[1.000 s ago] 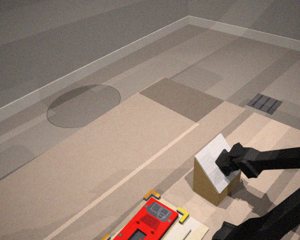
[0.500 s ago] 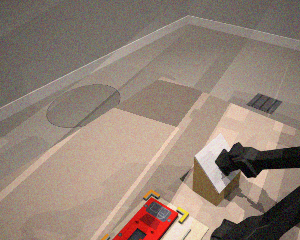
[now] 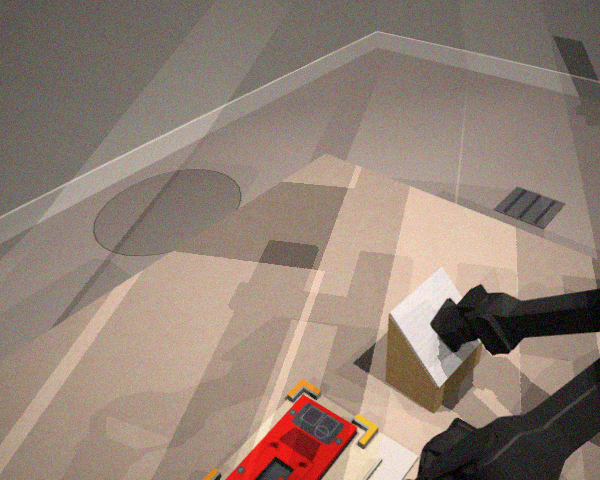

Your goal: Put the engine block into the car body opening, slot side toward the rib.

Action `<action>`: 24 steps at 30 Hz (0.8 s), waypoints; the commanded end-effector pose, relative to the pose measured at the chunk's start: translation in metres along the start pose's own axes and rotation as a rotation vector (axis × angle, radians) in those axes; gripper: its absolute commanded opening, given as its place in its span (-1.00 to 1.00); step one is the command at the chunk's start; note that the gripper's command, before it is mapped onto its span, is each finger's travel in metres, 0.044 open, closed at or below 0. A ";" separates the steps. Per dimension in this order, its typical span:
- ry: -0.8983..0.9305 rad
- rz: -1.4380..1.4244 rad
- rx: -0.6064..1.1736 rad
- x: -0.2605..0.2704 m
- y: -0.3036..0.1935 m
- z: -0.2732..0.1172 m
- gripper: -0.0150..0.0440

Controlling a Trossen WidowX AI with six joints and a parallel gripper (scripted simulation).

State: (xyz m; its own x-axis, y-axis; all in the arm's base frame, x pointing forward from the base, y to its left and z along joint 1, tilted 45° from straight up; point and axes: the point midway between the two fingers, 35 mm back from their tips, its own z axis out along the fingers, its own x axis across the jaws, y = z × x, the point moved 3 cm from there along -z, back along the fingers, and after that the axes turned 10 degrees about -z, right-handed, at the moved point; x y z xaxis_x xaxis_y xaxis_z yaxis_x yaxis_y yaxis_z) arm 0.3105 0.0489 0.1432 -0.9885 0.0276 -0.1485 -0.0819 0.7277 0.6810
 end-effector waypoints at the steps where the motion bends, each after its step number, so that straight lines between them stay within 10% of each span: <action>1: -0.005 -0.006 -0.002 0.000 0.001 -0.015 -0.49; 24: -0.006 0.040 -0.009 0.004 -0.003 -0.066 -0.49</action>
State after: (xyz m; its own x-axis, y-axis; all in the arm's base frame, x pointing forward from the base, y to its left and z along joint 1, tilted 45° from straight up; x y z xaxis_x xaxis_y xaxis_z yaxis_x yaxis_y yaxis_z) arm 0.2965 0.0056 0.1905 -0.9882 0.0354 -0.1493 -0.0779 0.7224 0.6871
